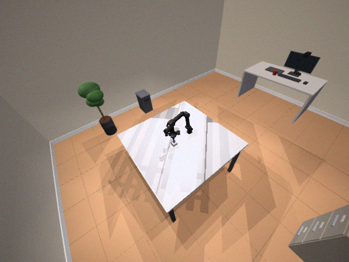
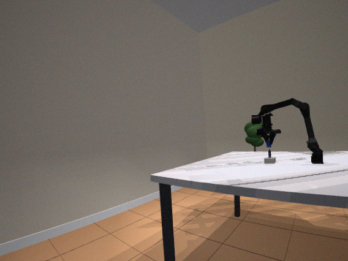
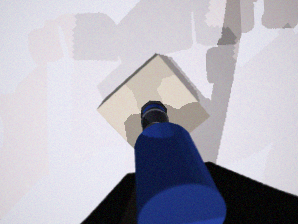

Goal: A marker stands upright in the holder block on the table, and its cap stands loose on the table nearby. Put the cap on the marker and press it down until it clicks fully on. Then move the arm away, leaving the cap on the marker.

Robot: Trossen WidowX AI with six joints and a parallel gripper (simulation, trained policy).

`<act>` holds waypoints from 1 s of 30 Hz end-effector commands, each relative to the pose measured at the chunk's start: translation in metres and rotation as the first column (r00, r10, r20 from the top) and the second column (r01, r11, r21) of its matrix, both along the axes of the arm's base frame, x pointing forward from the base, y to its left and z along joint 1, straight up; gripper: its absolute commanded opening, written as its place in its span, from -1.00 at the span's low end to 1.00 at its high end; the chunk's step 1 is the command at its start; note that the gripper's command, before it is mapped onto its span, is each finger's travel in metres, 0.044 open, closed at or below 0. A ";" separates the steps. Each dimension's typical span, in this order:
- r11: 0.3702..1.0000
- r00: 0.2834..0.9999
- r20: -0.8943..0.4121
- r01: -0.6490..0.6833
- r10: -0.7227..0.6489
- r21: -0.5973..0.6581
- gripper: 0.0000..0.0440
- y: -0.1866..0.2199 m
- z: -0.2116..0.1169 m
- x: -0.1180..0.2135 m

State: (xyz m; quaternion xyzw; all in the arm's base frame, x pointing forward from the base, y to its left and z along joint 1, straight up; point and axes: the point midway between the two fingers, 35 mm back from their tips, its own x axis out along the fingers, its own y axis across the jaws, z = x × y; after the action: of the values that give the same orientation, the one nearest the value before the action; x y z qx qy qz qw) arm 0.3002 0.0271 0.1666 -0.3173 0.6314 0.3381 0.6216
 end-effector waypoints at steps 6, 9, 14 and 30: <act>1.000 0.999 -0.039 0.013 -0.013 0.000 -0.79 0.003 -0.011 -0.002; 1.000 0.999 -0.046 0.018 -0.018 -0.001 -0.80 0.003 -0.015 -0.003; 1.000 0.998 -0.054 0.026 -0.026 -0.001 -0.82 0.003 -0.021 -0.004; 1.000 0.996 -0.088 0.008 -0.007 0.015 -0.85 0.002 -0.058 -0.005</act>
State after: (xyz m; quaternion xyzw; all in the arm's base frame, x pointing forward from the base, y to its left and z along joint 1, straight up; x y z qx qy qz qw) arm 0.2992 0.0286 0.1196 -0.2996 0.6511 0.3442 0.6065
